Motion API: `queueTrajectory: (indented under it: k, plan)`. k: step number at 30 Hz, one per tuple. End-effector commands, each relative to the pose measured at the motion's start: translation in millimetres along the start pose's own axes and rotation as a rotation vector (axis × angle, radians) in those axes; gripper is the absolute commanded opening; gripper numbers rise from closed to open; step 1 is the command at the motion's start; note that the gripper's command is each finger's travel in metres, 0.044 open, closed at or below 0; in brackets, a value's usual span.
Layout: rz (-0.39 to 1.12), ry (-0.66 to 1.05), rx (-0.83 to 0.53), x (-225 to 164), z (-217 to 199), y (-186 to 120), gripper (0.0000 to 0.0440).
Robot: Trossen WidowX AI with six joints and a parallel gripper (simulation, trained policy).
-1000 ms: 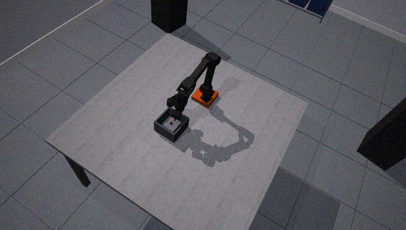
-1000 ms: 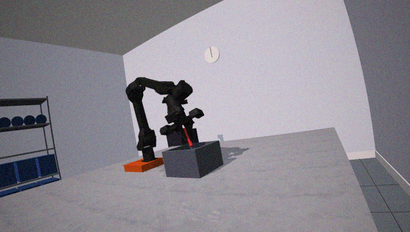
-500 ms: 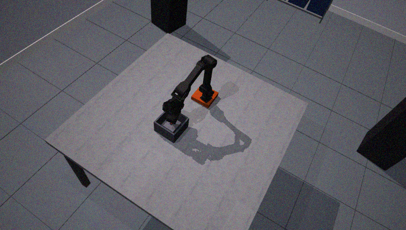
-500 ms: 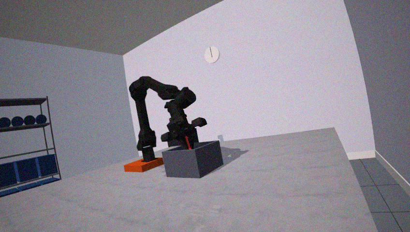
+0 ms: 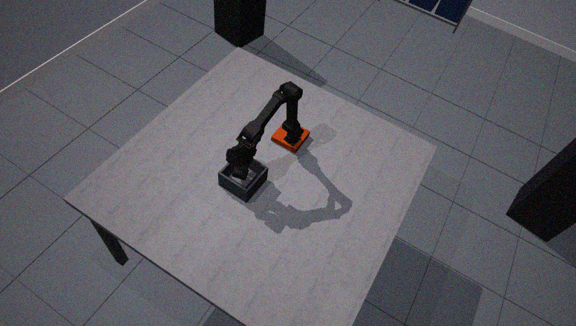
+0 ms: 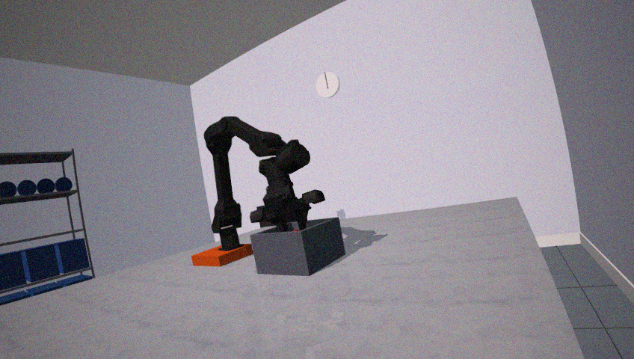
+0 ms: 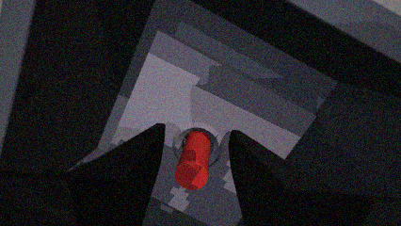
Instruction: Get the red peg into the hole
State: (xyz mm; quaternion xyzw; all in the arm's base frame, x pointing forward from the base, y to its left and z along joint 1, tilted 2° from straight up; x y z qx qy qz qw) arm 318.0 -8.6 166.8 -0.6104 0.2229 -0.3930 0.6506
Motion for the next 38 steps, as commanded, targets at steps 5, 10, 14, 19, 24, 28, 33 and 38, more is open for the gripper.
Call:
queueTrajectory:
  k: [5, 10, 14, 19, 24, 28, 33, 38]
  plan:
    - [0.009, -0.034, 0.000, 18, 14, -2, 0.0172]
    - [0.020, -0.048, -0.002, 28, 20, -3, 0.0167]
    - [0.030, -0.055, -0.006, 36, 23, -3, 0.0163]
    - [0.043, -0.061, -0.013, 46, 25, -2, 0.0157]
    - [0.056, -0.064, -0.022, 55, 26, -1, 0.0151]
    - [0.066, -0.065, -0.031, 63, 25, 0, 0.0146]
    - [0.071, -0.063, -0.041, 74, 22, 0, 0.0144]
    - [0.077, -0.058, -0.050, 84, 18, 1, 0.0143]
Point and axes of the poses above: the point midway between the two fingers, 35 mm back from their tips, its own y axis out along the fingers, its own z axis across the jaws, x = y × z, the point moved 9 cm from there along -y, back along the fingers, and after that the axes turned 10 degrees about -y, right-handed, at the moved point
